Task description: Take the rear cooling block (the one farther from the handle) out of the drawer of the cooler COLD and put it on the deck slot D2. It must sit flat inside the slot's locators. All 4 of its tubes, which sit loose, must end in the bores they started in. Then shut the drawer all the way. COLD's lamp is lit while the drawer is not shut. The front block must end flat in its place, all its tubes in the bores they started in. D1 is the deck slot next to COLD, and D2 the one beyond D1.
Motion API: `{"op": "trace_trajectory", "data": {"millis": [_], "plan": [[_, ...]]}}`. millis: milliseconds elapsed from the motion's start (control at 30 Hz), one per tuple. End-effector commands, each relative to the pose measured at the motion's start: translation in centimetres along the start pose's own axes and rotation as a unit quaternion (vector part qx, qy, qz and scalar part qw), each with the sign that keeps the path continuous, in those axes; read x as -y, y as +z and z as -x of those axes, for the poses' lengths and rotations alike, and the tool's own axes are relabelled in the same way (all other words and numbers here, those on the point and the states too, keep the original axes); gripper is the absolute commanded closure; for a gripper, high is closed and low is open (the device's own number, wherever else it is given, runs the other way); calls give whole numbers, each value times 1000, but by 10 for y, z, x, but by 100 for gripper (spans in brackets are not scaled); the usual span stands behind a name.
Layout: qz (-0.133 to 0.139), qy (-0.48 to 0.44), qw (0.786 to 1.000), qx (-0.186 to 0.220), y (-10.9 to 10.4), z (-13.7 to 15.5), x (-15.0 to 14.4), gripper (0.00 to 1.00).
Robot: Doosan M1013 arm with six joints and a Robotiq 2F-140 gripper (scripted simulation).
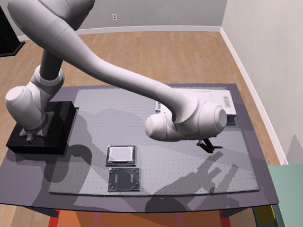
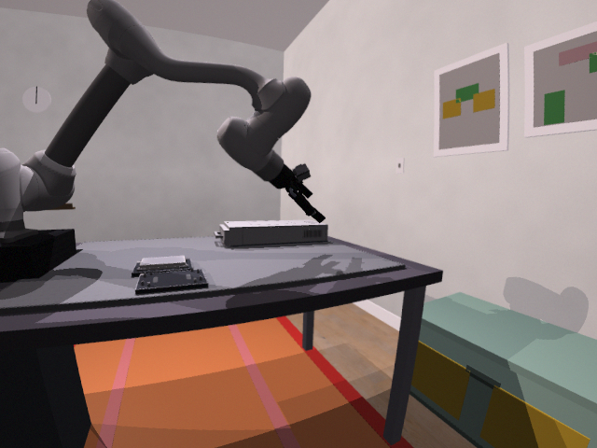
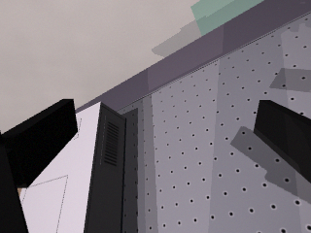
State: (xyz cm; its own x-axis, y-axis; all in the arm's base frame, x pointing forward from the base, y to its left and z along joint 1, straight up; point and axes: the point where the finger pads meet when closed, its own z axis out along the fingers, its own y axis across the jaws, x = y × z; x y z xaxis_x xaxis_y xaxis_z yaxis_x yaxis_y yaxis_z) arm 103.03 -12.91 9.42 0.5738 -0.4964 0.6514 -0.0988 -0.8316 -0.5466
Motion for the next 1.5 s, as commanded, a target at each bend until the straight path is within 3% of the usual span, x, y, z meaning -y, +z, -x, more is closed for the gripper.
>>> {"op": "trace_trajectory", "data": {"millis": [0,533,567,800,867,1100,1200,1467], "plan": [[0,0,1000,-1,0,-1,1,0],[0,0,1000,-1,0,-1,1,0],[-8,-5,1000,9,-2,0,4,65],[-16,-11,1000,21,-13,11,27,65],[-28,-20,998,43,-17,15,34,65],[-30,-21,998,45,-25,24,49,65],[-40,-31,996,70,-31,30,58,65],[-40,-31,996,70,-45,46,81,65]]}}
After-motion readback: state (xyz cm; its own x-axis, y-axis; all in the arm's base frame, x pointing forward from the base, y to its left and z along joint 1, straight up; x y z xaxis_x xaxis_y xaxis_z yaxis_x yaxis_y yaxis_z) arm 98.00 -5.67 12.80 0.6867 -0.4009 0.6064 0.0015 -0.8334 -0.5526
